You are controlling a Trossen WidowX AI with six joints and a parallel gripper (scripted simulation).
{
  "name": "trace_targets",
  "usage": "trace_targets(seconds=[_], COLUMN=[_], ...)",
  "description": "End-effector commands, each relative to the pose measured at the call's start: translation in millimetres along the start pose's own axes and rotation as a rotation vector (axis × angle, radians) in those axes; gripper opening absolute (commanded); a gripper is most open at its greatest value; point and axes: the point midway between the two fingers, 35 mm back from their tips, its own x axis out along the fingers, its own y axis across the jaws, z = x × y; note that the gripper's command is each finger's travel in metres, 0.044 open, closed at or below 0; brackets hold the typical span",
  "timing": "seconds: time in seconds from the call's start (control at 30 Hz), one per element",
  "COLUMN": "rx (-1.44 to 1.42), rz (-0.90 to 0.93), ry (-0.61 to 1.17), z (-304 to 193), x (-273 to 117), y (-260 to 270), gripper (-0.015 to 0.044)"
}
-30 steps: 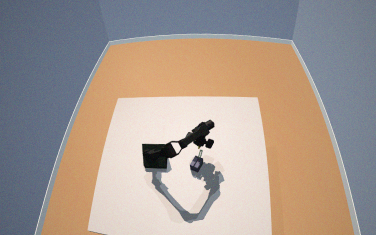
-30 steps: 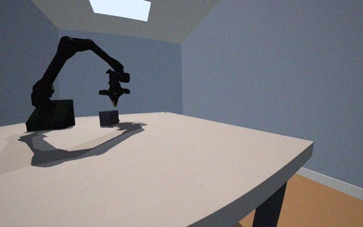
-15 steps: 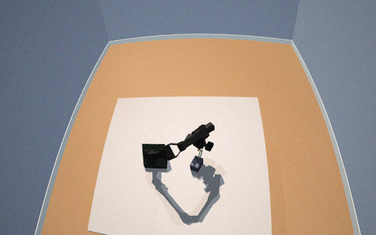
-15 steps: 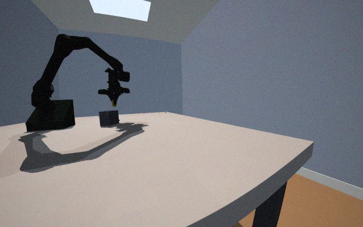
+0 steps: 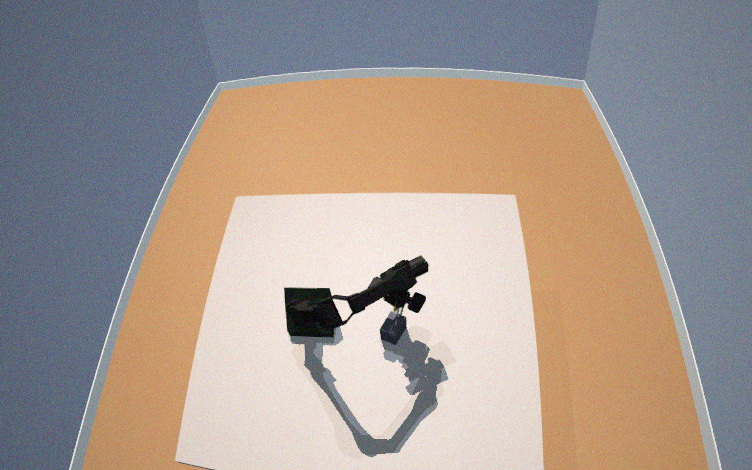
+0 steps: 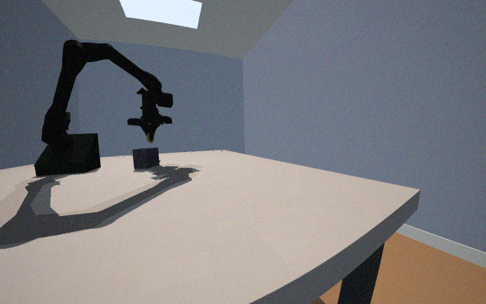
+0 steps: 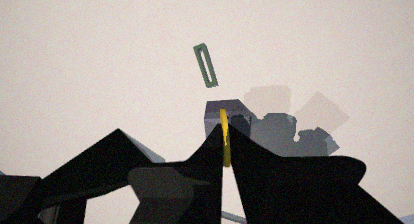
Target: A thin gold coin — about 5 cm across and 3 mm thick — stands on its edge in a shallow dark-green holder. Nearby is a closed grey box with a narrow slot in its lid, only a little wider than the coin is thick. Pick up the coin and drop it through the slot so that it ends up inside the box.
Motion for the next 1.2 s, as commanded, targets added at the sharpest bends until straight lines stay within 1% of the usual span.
trace_targets(seconds=[0.0,0.47,0.63,1.17], rx=[-0.001,-0.001,0.001,-0.001], rz=[-0.005,-0.006,-0.001,-0.001], ry=[0.001,0.005,0.004,0.004], z=[-13.0,-46.4,-39.5,-45.7], x=[-0.6,0.7,0.9,-0.2], y=[-2.9,-7.8,-7.3,-6.1], gripper=[0.0,0.0,0.0,0.0])
